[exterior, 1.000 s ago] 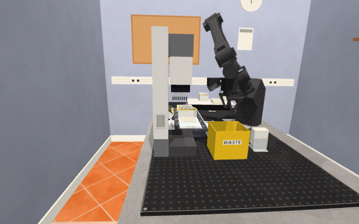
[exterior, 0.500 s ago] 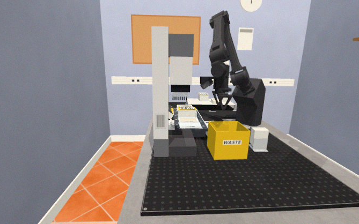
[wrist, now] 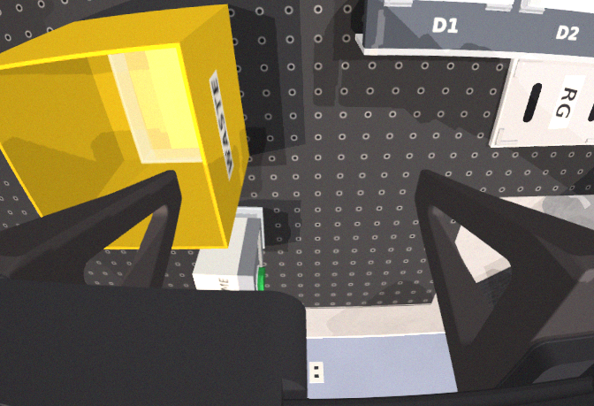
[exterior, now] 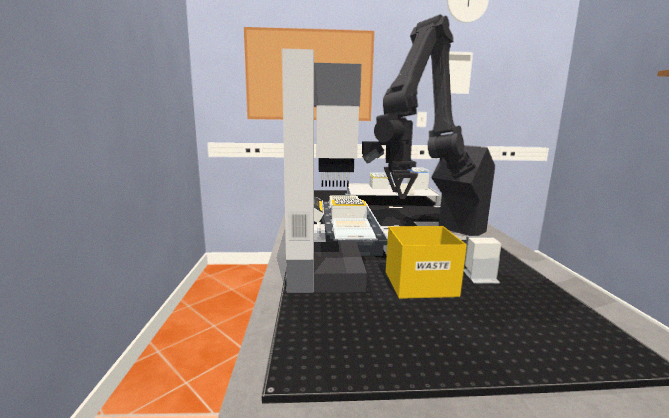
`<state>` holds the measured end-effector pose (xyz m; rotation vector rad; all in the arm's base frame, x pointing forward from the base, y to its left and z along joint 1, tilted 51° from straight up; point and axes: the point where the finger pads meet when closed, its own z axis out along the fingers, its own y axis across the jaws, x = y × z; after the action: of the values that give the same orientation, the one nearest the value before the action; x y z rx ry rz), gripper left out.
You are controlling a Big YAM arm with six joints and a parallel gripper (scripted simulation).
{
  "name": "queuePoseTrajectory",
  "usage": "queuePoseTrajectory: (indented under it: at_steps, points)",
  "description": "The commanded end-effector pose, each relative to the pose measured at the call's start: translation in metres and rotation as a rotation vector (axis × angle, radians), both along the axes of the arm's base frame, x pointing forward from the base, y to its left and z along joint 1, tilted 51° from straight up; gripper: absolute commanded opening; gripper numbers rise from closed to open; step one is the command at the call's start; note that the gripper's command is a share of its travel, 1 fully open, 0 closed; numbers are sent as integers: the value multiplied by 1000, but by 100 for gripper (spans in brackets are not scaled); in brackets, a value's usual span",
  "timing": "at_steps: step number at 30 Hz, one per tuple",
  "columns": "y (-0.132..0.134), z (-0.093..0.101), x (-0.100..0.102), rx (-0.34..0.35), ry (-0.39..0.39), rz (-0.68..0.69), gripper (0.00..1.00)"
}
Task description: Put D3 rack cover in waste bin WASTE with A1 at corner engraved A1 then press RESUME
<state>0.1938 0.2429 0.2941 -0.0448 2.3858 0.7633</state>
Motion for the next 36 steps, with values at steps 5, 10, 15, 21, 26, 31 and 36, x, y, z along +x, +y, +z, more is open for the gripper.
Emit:
queuePoseTrajectory:
  at_steps: [5,10,15,21,26,31,36]
  points:
    - [-34,1,21,1,-51,4,100]
    - [-55,-7,32,-4,-52,4,100]
    - [-66,-15,41,-14,-41,4,100]
    - [-91,-30,55,-26,-18,5,100]
    - [-112,-34,67,-24,-21,4,100]
    - [-126,-42,73,-25,-11,4,100]
    - [-147,-41,87,-22,-26,3,100]
